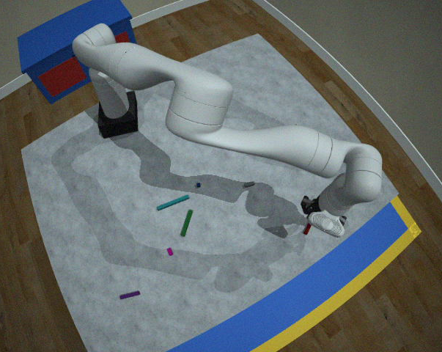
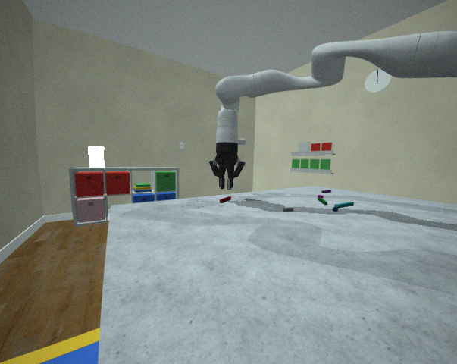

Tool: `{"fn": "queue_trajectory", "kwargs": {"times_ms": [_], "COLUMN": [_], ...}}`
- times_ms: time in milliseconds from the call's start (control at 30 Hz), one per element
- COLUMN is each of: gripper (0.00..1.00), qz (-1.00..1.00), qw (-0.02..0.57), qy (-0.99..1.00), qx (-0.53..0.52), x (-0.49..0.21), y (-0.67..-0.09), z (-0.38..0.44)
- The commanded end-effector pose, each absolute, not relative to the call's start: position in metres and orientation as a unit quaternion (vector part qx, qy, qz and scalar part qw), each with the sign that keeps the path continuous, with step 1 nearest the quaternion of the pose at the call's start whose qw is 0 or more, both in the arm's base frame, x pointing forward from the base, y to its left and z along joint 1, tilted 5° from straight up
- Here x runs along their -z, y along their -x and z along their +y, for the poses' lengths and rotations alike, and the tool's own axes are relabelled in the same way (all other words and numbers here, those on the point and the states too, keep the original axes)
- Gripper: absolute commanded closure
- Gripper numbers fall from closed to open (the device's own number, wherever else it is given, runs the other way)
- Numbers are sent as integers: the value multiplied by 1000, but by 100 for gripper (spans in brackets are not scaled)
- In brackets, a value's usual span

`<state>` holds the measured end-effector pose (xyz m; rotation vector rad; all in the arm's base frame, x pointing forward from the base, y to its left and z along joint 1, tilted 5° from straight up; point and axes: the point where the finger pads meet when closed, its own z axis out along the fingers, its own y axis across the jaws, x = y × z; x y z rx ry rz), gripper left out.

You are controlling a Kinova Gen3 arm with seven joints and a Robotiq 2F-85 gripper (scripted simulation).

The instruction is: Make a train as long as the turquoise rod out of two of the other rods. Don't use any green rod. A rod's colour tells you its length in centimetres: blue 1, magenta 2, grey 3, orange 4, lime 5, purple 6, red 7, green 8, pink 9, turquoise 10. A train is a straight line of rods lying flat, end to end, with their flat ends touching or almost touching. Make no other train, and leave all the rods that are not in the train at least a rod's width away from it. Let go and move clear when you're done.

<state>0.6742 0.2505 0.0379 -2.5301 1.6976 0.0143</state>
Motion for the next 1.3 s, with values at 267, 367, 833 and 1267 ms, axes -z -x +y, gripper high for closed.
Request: {"fn": "queue_trajectory", "kwargs": {"times_ms": [267, 367, 833, 1267], "gripper": [76, 76, 76, 76], "qz": [557, 557, 557, 557], "qw": [47, 47, 47, 47], "qy": [830, 830, 830, 830], "qx": [-6, -6, -6, -6], "x": [-24, -20, -13, -13], "y": [-675, -675, -676, -676], "z": [252, 252, 253, 253]}}
